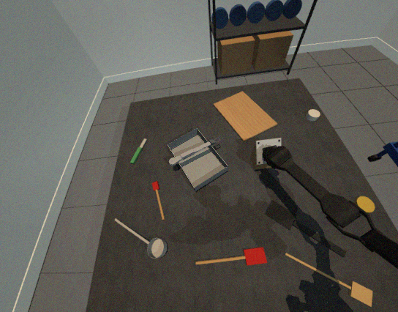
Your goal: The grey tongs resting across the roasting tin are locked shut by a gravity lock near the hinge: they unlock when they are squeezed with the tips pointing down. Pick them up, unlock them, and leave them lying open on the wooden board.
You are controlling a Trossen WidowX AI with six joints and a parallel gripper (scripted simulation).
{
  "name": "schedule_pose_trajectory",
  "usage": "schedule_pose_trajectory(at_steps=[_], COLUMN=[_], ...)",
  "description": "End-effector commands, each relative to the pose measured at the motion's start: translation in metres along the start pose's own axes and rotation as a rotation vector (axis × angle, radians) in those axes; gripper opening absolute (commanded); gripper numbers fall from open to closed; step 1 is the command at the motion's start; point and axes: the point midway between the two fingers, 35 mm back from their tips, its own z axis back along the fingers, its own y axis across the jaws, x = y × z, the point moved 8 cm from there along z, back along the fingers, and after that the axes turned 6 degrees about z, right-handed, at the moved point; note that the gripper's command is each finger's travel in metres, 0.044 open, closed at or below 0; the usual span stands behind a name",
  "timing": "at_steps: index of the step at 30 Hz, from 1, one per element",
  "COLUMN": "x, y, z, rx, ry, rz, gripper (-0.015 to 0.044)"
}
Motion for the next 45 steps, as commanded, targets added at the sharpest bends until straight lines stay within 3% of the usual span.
schedule_pose_trajectory(at_steps=[1, 6, 16, 26, 33, 45], x=[0.002, 0.036, 0.139, 0.186, 0.220, 0.287], y=[-0.001, -0.018, -0.092, -0.146, -0.194, -0.331], z=[-0.001, -0.015, -0.048, -0.054, -0.052, -0.012], rx=[-0.004, -0.068, -0.279, -0.403, -0.525, -0.874], ry=[-0.004, -0.064, -0.262, -0.348, -0.429, -0.661], rz=[-0.003, -0.058, -0.216, -0.248, -0.296, -0.441], gripper=[0.0374, 0.0260, 0.0260, 0.0260, 0.0260, 0.0260])
